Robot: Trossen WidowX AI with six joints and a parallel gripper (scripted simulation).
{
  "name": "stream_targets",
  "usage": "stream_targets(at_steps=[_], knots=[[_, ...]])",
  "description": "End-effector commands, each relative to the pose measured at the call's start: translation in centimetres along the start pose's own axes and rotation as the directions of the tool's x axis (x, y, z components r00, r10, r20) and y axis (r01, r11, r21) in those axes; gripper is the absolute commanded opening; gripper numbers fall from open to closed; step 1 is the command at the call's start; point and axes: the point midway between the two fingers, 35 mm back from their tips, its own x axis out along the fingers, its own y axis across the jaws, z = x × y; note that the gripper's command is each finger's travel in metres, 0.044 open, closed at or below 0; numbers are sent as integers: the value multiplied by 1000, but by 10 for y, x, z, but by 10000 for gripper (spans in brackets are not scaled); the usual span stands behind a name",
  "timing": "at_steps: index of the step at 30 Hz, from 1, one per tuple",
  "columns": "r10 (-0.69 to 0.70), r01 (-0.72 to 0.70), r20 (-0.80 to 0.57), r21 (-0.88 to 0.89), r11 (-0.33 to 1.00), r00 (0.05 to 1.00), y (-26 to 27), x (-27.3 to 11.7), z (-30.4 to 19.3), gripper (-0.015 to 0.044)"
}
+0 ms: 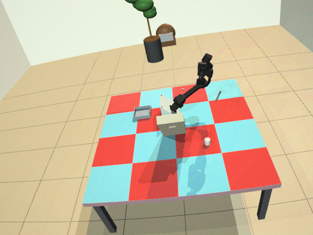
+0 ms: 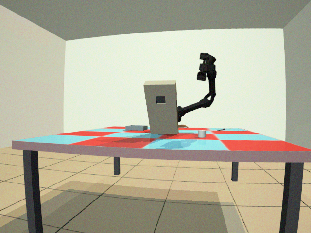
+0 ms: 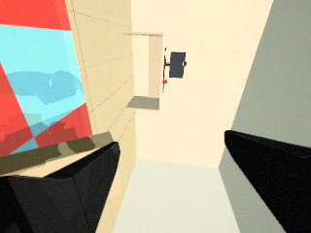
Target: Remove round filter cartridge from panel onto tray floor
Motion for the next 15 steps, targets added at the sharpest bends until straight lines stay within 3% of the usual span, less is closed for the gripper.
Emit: stream_targets(at_steps=[1, 4, 8, 11, 15], knots=[[6, -6, 0, 18, 1000, 1000, 1, 2, -2, 374], [91, -88, 4, 276, 957, 996, 14, 29, -33, 295], [222, -185, 31, 671, 718, 975, 44, 68, -85, 190], [307, -200, 70, 887, 417, 949, 74, 90, -121, 111], [399, -116, 150, 987, -108, 905, 123, 113, -167, 102]])
